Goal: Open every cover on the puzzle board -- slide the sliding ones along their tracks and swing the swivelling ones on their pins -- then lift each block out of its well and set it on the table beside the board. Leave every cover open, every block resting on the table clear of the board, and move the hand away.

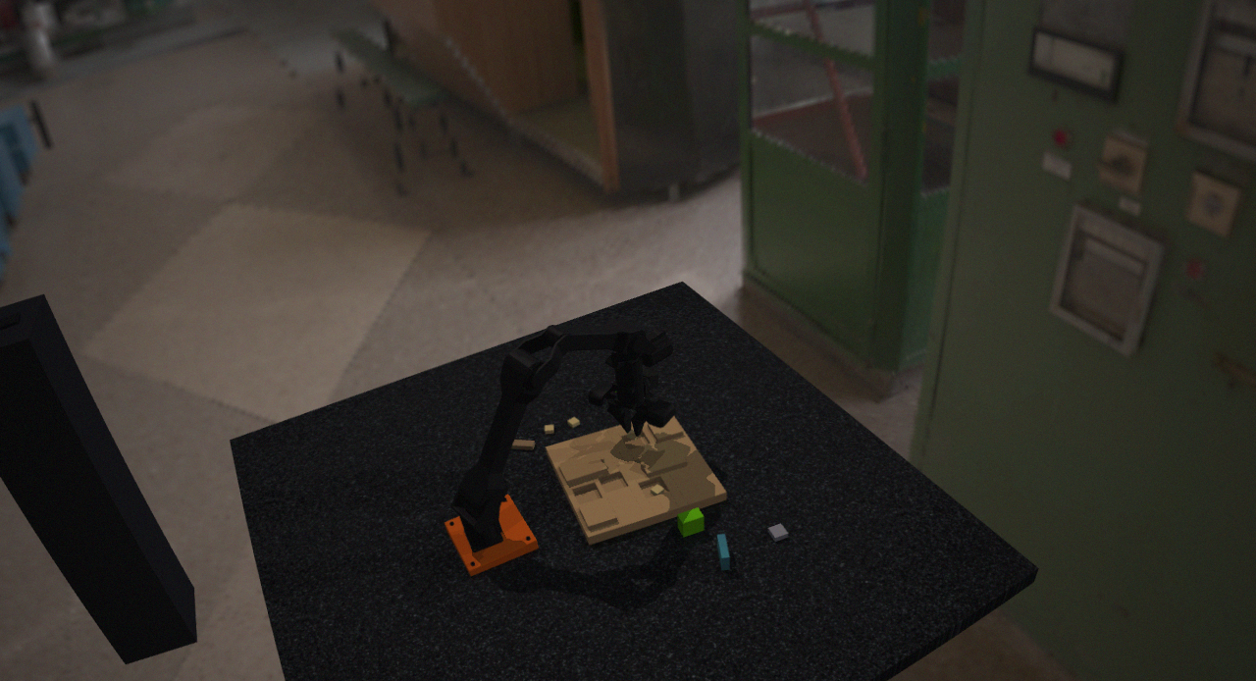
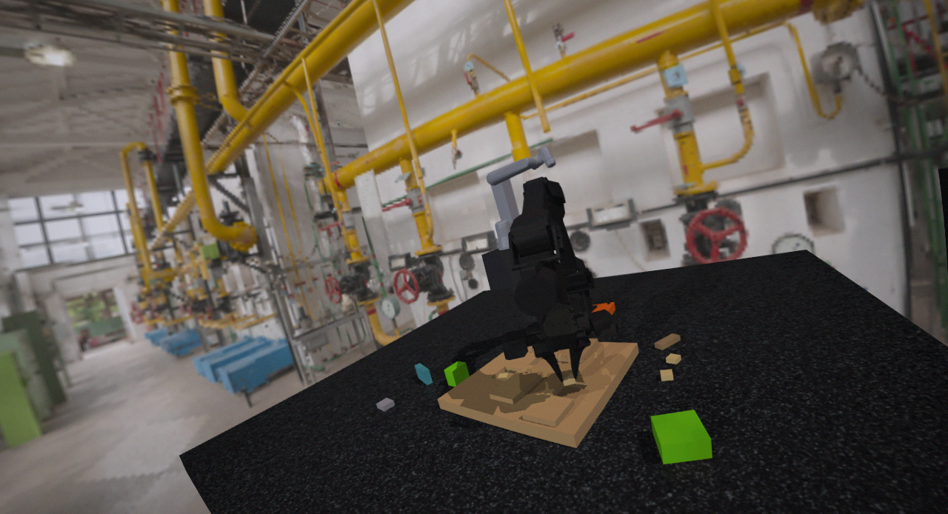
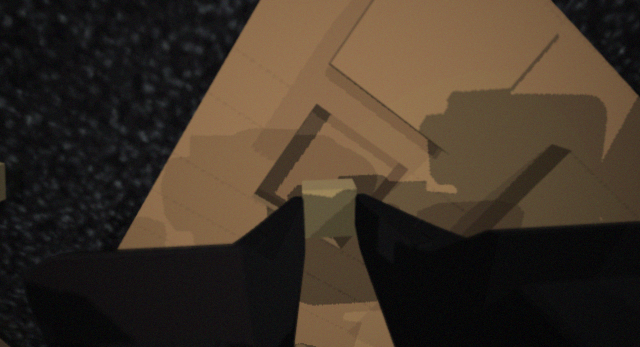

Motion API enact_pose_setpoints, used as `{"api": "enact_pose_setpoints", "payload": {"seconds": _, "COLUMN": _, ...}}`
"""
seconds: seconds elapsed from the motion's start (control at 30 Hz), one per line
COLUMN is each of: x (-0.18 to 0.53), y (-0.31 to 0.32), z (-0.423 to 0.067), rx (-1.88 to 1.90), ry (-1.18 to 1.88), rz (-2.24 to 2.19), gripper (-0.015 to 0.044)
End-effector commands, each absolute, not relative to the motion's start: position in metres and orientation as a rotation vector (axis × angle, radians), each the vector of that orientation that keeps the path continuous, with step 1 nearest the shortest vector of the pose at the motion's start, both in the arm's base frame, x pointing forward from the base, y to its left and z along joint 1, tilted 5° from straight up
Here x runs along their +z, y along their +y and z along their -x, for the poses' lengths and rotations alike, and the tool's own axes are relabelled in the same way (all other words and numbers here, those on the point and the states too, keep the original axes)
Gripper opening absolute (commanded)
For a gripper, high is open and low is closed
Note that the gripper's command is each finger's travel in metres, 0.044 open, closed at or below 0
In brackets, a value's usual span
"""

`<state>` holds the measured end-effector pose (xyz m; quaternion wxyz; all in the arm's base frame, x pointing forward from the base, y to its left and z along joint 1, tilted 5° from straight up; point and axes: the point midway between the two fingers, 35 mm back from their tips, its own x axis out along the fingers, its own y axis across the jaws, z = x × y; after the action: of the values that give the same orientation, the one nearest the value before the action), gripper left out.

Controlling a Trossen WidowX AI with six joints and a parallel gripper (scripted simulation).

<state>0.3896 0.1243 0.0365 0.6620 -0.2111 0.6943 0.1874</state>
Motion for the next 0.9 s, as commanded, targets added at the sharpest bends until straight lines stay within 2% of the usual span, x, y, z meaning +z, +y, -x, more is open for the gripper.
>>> {"api": "enact_pose_setpoints", "payload": {"seconds": 0.0, "x": 0.047, "y": 0.125, "z": -0.392, "rx": 0.421, "ry": 1.555, "rz": 0.477, "gripper": 0.008}}
{"api": "enact_pose_setpoints", "payload": {"seconds": 0.87, "x": 0.091, "y": 0.127, "z": -0.393, "rx": 0.421, "ry": 1.556, "rz": 0.479, "gripper": 0.008}}
